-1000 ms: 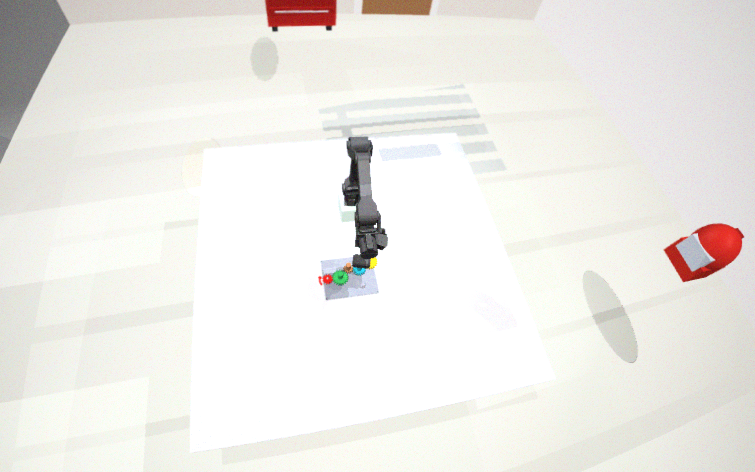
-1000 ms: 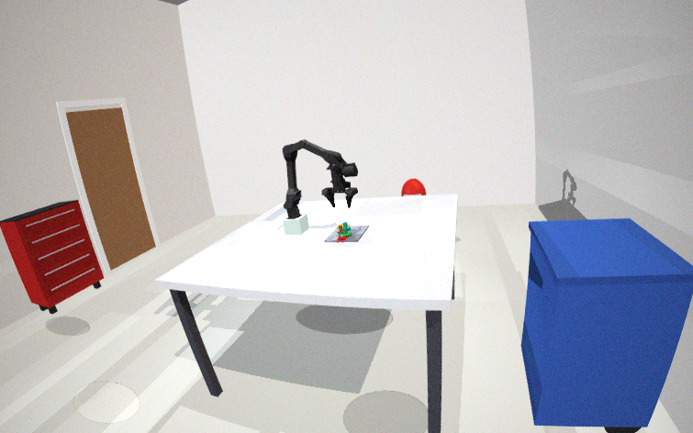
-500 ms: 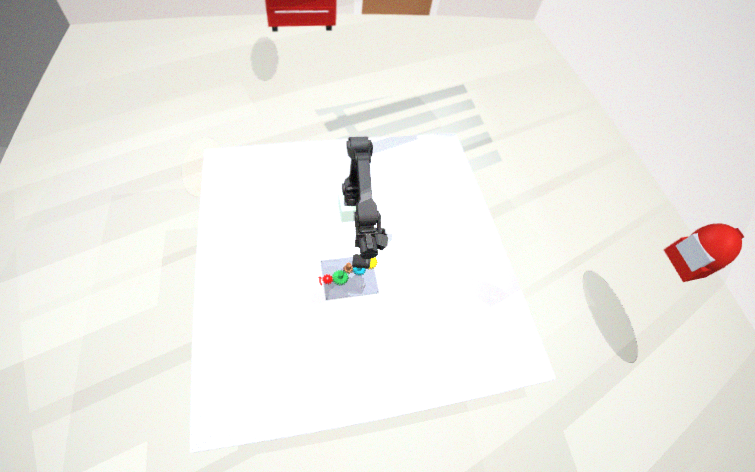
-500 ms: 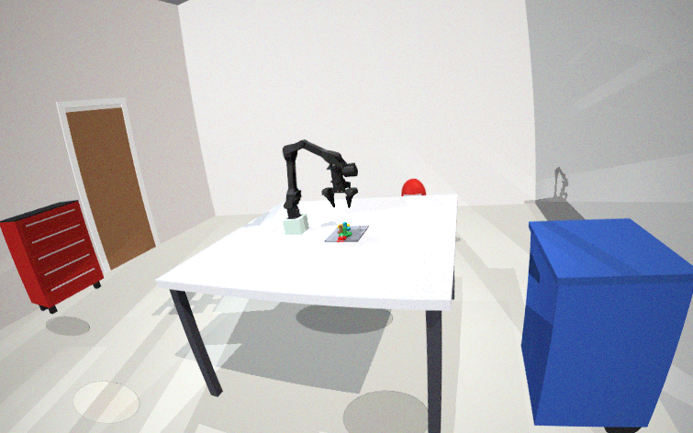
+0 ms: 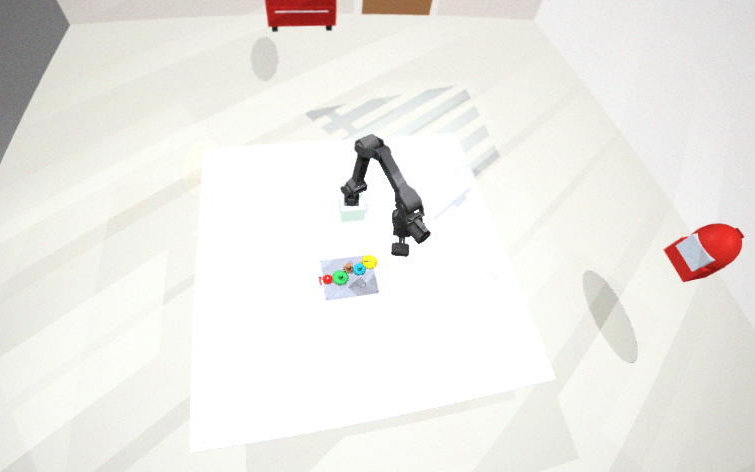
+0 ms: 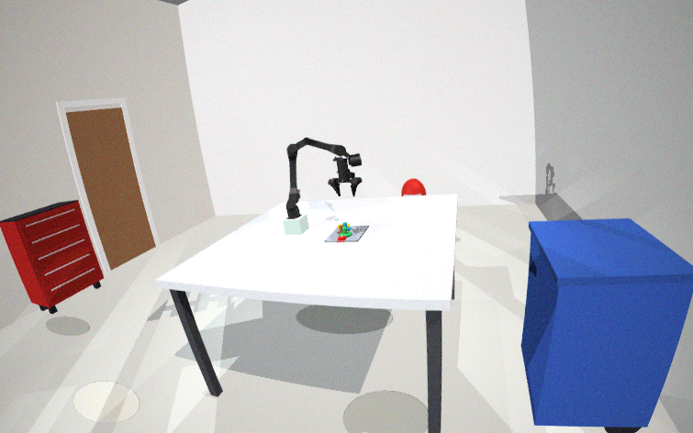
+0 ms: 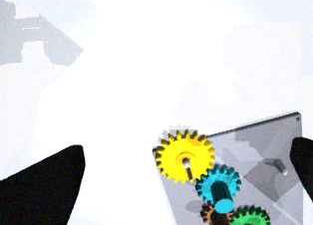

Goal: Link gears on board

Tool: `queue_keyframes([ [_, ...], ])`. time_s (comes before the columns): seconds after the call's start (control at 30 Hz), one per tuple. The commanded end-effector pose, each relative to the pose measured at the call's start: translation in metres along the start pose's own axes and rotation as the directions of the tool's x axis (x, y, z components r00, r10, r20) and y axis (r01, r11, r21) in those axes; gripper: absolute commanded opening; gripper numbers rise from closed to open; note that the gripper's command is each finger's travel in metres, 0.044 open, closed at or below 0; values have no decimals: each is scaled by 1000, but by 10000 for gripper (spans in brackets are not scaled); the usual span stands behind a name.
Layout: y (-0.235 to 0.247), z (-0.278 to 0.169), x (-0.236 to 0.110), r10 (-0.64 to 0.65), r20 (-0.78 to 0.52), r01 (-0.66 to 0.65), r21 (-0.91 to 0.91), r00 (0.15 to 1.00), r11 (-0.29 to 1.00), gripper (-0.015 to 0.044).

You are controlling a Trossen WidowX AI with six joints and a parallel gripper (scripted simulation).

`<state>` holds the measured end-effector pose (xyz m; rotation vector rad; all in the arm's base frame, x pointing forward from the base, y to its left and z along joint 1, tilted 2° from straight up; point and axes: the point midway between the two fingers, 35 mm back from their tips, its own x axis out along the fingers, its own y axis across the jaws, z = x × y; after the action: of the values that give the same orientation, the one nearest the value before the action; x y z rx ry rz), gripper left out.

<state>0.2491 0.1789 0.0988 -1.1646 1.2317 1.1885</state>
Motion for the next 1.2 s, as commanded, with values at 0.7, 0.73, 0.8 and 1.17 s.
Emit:
queue_keyframes([
  [0.7, 97, 93, -21, 16, 13, -16, 3, 1000, 1000, 440],
  [0.73, 97, 93, -21, 16, 13, -16, 3, 1000, 1000, 440],
  [0.8, 97, 93, -21, 16, 13, -16, 3, 1000, 1000, 440],
  [1.17, 97, 93, -21, 16, 13, -16, 3, 1000, 1000, 440],
])
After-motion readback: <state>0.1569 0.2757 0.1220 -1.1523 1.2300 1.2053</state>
